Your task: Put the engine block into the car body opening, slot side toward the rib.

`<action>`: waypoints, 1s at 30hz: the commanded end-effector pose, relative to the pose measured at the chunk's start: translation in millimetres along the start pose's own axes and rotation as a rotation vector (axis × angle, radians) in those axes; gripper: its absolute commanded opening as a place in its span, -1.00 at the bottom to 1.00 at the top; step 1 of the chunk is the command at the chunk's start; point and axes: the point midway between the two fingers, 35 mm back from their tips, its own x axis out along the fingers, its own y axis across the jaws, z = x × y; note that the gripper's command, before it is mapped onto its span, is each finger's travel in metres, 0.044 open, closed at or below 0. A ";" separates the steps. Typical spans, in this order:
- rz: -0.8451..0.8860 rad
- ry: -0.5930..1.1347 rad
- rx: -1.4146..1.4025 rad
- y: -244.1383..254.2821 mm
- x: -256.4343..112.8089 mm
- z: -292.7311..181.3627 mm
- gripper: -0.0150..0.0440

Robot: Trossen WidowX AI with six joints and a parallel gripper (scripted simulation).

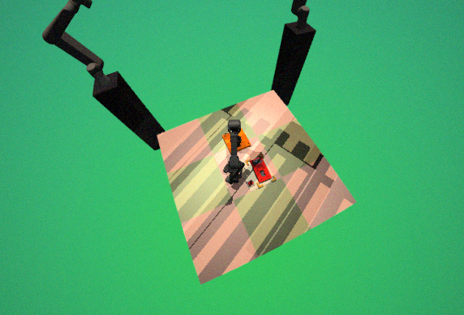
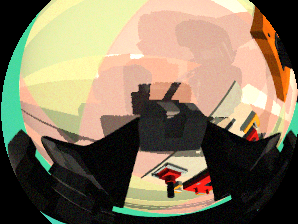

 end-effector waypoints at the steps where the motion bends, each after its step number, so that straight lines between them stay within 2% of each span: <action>1: -0.006 -0.001 0.005 -1.8 8.9 0.6 -0.49; 14: -0.006 -0.002 0.005 -2.1 32.9 0.7 -0.49; 20: -0.006 -0.002 0.005 -2.1 32.9 0.7 -0.49; 30: -0.003 -0.002 0.000 -1.0 28.4 0.5 0.40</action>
